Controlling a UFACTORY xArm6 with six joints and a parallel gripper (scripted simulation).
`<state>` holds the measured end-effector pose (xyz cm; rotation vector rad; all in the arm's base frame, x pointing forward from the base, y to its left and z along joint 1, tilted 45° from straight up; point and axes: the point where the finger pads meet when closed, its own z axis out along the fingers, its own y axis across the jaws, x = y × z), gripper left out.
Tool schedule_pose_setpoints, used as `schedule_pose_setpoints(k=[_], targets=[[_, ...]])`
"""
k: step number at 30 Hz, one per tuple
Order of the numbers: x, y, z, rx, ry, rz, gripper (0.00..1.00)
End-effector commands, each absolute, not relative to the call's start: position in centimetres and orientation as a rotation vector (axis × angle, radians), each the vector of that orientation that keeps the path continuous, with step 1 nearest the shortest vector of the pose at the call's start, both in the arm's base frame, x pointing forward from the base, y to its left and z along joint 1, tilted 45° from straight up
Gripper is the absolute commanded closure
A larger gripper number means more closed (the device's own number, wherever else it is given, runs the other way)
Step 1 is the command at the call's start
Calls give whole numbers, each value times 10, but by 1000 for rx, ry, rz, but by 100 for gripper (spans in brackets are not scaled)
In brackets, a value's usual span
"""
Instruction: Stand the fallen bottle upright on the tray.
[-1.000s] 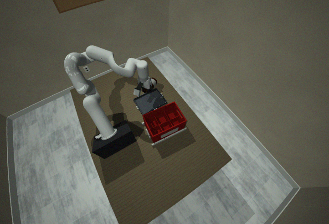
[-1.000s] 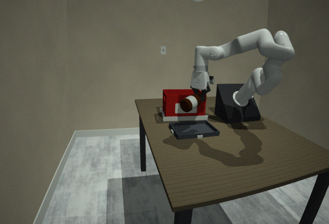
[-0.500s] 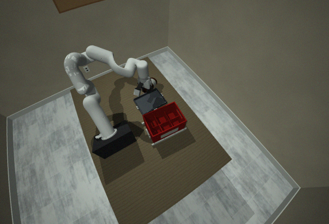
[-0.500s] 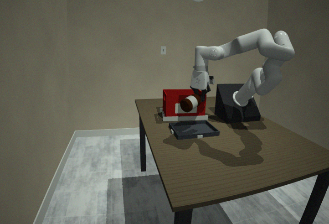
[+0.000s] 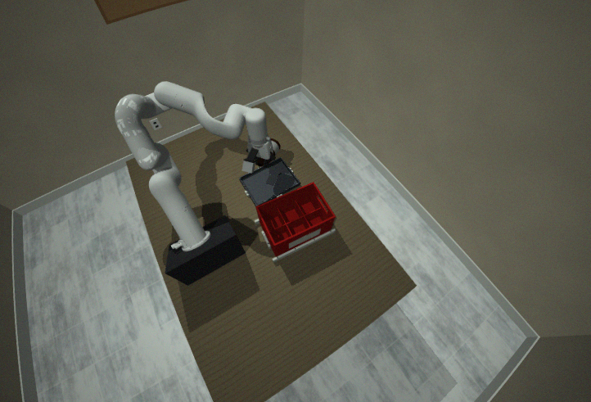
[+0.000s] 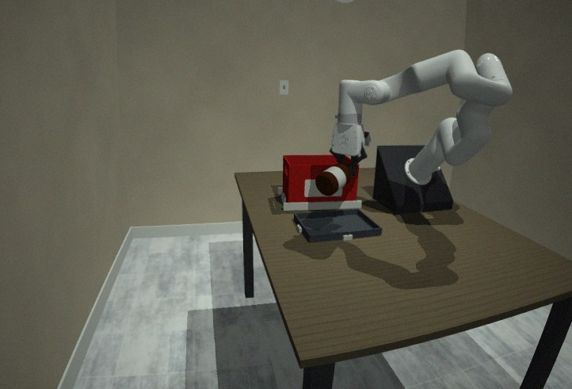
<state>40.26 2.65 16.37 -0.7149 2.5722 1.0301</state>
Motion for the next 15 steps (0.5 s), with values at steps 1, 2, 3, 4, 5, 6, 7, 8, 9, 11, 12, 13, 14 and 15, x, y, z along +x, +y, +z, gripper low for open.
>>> schedule_pose_setpoints(k=[1,2,3,4,5,6,7,8,9,11,12,13,14,15], targets=[[404,26,165,-796,2527,1006,100],[404,26,165,-814,2517,1001,100],[404,26,165,-831,2507,996,100],[404,26,165,-847,2499,992,100],[404,26,165,-861,2490,988,100],[404,26,165,-874,2483,984,100],[404,26,165,-884,2477,981,100],[404,26,165,-893,2472,979,100],[404,26,165,-900,2468,977,100],[404,26,165,-908,2463,974,100],[404,26,165,-908,2463,974,100],[404,26,165,-908,2463,974,100],[404,26,165,-910,2462,974,100],[404,26,165,-910,2461,974,100]])
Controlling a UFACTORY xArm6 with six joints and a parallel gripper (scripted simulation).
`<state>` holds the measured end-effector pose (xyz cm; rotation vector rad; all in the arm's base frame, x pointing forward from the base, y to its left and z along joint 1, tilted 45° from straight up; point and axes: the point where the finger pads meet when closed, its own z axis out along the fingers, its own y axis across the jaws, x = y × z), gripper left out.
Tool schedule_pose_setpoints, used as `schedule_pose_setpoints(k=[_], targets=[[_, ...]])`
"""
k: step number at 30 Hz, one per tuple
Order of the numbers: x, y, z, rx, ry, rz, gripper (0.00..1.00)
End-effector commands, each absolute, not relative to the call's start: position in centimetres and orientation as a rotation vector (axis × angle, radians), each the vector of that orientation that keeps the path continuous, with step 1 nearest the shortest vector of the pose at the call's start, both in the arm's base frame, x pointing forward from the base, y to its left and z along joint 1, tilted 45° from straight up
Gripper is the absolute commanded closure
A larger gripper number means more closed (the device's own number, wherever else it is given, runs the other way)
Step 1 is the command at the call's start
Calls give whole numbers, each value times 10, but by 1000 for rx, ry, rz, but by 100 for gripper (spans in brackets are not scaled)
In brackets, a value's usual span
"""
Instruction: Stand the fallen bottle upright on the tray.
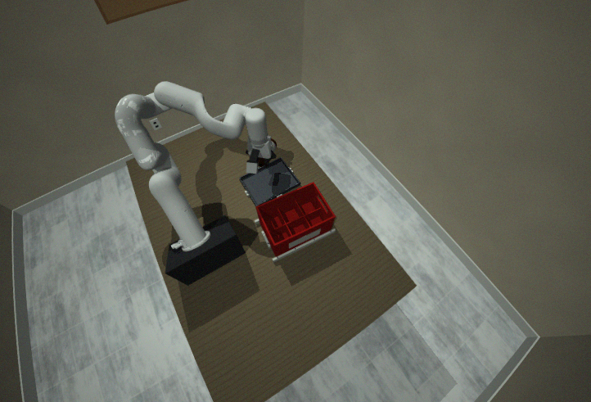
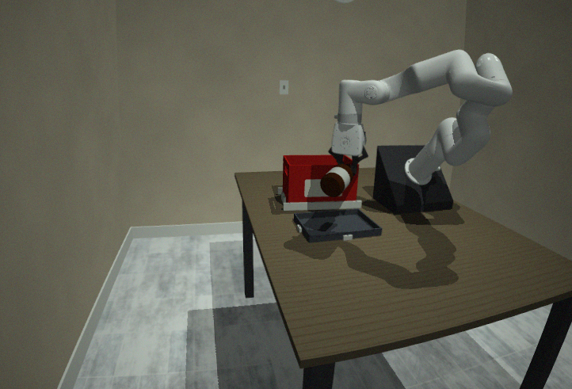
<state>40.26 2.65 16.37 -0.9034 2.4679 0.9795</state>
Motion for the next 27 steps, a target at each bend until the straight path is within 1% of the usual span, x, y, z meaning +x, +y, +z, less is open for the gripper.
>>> schedule_pose_setpoints(k=[1,17,27], targets=[[404,26,165,-910,2461,974,100],[404,26,165,-921,2455,970,100],[404,26,165,-1057,2368,929,100]])
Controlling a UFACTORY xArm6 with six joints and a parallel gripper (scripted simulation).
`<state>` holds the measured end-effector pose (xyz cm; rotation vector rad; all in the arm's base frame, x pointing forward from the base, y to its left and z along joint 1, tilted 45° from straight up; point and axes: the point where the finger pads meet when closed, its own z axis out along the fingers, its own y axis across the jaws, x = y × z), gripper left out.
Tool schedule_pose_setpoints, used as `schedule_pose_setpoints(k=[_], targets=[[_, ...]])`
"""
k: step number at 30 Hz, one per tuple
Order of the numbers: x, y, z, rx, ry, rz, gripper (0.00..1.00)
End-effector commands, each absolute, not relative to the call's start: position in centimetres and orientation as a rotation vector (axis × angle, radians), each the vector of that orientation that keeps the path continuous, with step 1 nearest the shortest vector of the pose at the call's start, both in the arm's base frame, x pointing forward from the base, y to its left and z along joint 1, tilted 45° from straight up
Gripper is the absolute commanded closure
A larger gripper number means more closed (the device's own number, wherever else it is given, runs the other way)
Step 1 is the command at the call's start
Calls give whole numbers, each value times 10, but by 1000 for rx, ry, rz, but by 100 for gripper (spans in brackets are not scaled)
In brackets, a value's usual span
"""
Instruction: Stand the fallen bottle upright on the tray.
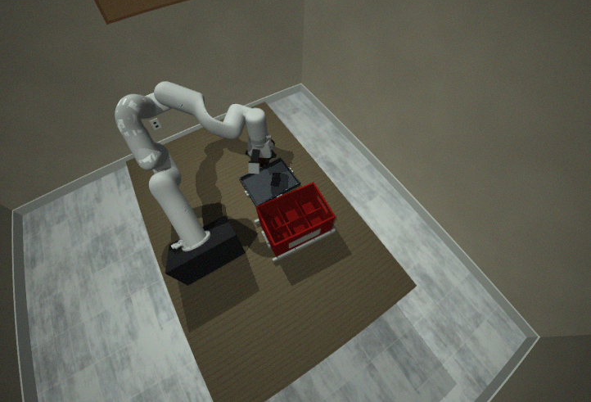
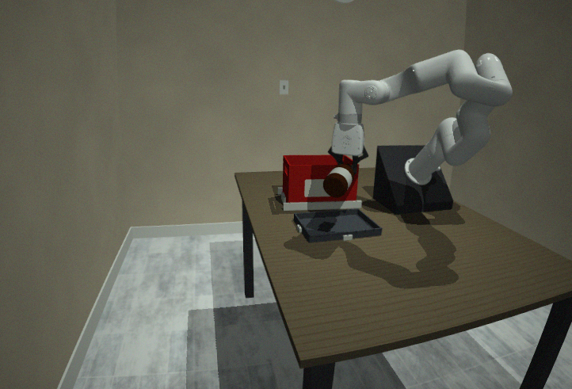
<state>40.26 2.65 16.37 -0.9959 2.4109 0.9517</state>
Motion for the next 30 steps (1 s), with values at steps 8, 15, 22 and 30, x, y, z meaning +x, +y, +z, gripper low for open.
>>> schedule_pose_setpoints(k=[8,15,22,30], targets=[[404,26,165,-1151,2301,897,100],[404,26,165,-1195,2268,881,100],[404,26,165,-1196,2268,881,100],[404,26,165,-1196,2267,881,100]])
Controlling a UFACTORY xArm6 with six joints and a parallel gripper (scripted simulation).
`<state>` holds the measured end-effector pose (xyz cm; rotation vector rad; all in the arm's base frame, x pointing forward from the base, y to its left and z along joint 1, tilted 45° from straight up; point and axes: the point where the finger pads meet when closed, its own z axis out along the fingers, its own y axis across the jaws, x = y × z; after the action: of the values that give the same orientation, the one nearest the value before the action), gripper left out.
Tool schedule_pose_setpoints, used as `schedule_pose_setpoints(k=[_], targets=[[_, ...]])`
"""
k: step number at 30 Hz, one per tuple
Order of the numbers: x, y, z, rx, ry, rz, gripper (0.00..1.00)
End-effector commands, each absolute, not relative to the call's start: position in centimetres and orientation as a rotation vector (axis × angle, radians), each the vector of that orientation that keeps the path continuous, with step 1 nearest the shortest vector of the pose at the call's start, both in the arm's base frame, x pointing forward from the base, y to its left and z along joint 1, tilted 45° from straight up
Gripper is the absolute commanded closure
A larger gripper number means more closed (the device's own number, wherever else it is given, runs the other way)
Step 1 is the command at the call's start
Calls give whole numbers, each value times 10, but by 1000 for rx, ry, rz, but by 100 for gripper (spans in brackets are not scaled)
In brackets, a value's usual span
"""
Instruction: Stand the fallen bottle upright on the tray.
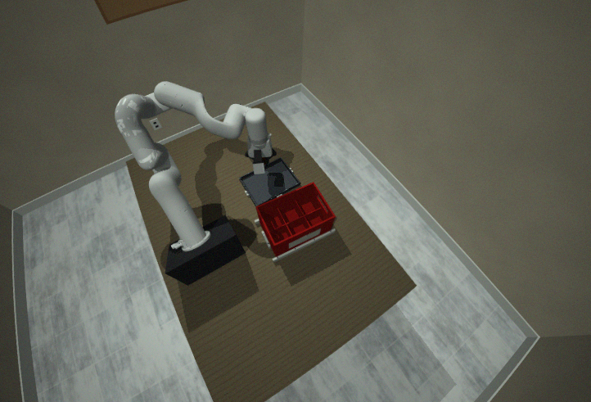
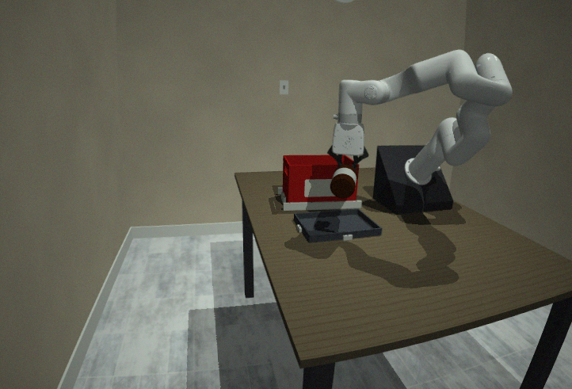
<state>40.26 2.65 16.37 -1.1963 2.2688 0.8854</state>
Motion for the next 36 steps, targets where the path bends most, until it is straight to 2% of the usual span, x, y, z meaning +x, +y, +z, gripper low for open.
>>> schedule_pose_setpoints(k=[1,36], targets=[[404,26,165,-1198,2266,880,100],[404,26,165,-1451,2049,780,100]])
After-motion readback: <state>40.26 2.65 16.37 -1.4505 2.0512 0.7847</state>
